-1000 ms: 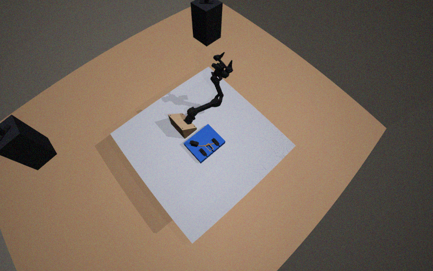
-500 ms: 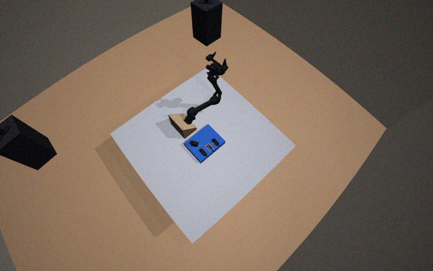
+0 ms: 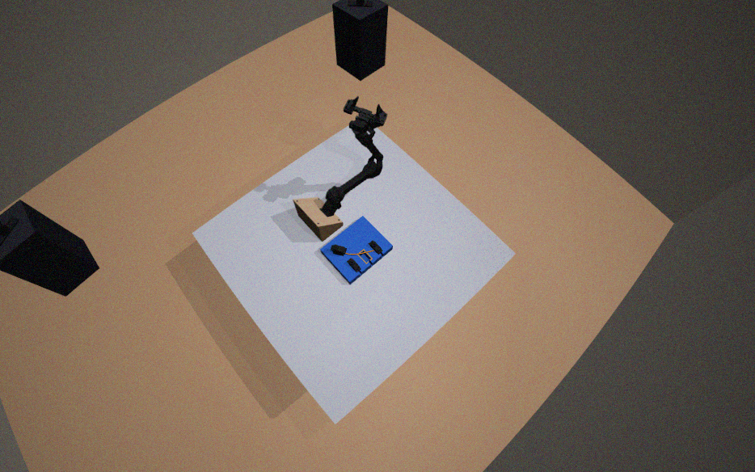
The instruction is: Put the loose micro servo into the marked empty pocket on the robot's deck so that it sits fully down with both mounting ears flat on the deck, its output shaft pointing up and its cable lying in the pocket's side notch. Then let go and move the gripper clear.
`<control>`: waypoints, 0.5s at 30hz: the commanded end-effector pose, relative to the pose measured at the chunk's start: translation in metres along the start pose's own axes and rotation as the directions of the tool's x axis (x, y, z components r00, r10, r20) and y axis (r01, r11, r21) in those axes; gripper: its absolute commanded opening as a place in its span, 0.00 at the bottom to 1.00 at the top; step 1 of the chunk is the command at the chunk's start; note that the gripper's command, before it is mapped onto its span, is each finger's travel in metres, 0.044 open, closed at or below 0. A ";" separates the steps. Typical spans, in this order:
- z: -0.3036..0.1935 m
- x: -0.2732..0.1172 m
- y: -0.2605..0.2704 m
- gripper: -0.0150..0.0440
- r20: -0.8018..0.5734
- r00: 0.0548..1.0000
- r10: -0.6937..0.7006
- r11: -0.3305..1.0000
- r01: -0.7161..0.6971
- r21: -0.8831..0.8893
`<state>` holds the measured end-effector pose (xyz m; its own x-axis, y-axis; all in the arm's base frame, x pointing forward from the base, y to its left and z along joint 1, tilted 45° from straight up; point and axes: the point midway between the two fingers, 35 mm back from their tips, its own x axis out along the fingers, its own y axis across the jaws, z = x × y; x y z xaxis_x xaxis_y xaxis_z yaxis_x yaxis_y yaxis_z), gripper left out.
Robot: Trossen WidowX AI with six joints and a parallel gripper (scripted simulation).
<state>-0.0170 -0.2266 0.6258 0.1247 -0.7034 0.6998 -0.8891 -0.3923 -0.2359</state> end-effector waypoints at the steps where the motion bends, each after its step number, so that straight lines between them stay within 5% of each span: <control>1: 0.039 0.009 0.019 1.00 0.110 0.993 0.031 0.994 -0.042 0.104; 15: 0.125 0.015 0.039 1.00 0.339 0.939 0.058 0.936 -0.169 0.309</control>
<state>-0.0006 -0.3128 0.5574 0.1957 -0.8647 0.4625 -0.7478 -0.4367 -0.5001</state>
